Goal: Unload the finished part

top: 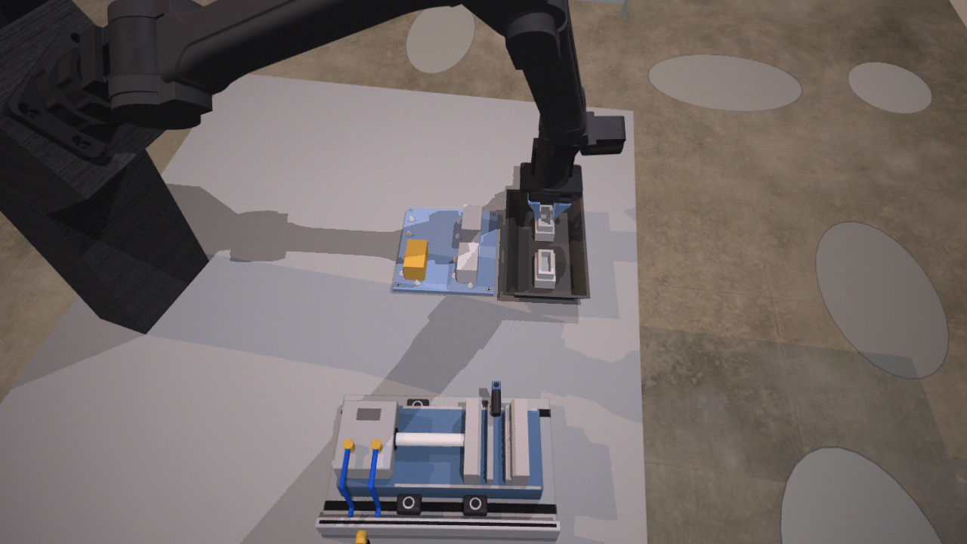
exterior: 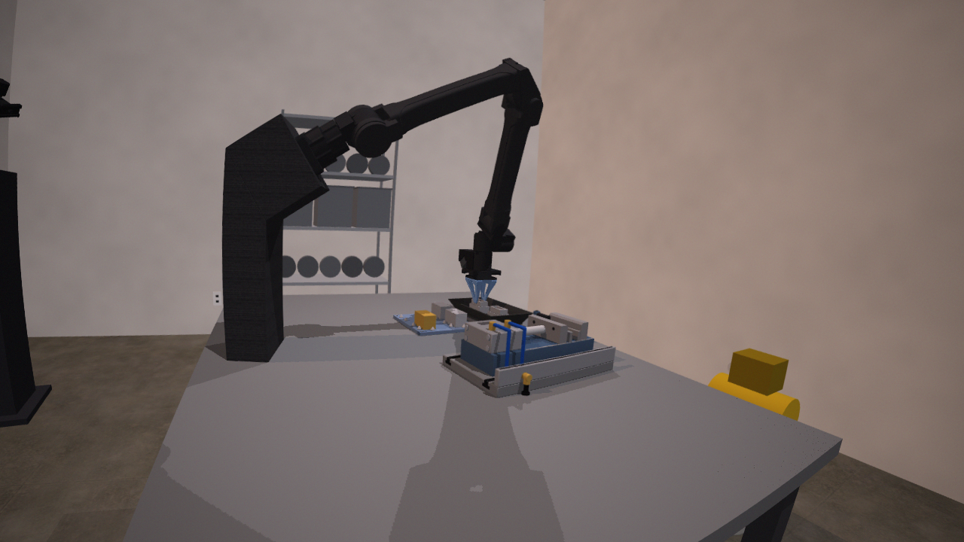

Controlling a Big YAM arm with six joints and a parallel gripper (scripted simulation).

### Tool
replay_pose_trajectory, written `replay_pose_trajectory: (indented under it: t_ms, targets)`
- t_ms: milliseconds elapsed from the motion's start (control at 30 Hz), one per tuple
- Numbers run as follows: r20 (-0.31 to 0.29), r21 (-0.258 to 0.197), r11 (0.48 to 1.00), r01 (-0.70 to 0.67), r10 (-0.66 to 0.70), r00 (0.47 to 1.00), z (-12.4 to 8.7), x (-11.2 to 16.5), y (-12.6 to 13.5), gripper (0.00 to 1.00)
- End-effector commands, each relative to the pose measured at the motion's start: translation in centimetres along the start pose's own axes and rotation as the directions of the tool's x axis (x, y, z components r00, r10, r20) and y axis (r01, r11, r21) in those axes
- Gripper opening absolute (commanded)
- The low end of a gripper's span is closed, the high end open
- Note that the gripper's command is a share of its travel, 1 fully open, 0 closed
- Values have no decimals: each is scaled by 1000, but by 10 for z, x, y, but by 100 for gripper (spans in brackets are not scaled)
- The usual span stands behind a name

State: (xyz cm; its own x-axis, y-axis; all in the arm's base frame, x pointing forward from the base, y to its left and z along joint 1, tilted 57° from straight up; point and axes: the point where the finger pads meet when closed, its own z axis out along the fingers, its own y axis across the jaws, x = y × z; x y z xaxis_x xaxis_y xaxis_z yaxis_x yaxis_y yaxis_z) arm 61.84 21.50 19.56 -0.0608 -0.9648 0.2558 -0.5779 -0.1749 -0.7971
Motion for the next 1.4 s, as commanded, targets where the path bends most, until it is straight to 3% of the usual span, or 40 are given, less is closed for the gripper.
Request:
replay_pose_trajectory:
  t_ms: [0, 100, 133, 1367]
  targets:
    - [7, 35, 999, -14, 14, 1000, -3, 1, -19, 0]
    - [7, 35, 999, -14, 14, 1000, -3, 1, -19, 0]
    - [7, 35, 999, -14, 14, 1000, -3, 1, -19, 64]
    - [10, 40, 999, -17, 16, 1000, -9, 1, -20, 64]
